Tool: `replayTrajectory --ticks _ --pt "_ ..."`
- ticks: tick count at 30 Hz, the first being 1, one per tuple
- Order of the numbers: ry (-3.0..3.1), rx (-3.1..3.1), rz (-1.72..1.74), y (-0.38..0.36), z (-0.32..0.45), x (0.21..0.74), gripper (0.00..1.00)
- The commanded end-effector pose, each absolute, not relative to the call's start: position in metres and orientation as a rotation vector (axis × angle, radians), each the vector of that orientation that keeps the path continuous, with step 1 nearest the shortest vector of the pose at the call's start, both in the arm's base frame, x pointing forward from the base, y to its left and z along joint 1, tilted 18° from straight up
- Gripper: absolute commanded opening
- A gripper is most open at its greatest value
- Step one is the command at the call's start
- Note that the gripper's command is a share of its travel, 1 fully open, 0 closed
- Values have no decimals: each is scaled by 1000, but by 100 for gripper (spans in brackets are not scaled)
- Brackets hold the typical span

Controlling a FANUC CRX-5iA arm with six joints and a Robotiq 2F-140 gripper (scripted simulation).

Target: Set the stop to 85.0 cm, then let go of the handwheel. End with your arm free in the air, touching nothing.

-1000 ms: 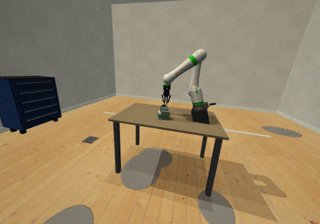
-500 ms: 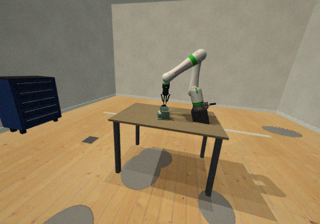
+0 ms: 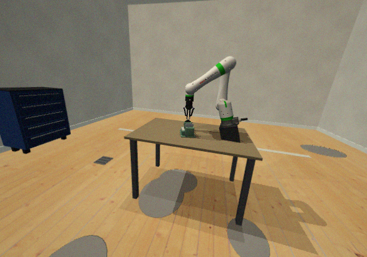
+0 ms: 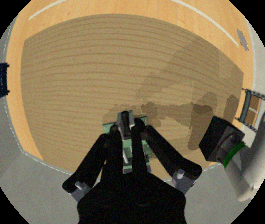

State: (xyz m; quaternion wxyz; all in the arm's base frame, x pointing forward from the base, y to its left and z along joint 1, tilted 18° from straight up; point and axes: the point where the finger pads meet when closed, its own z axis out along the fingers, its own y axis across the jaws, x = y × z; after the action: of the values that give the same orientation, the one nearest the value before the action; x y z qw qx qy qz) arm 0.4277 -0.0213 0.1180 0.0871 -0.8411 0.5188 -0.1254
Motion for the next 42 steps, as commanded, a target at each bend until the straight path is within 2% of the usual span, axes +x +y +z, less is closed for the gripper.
replayTrajectory --ticks 1,42 --pt "1545 -2505 -374 -20 119 429 4" --pt "1545 -2505 -374 -17 121 436 4"
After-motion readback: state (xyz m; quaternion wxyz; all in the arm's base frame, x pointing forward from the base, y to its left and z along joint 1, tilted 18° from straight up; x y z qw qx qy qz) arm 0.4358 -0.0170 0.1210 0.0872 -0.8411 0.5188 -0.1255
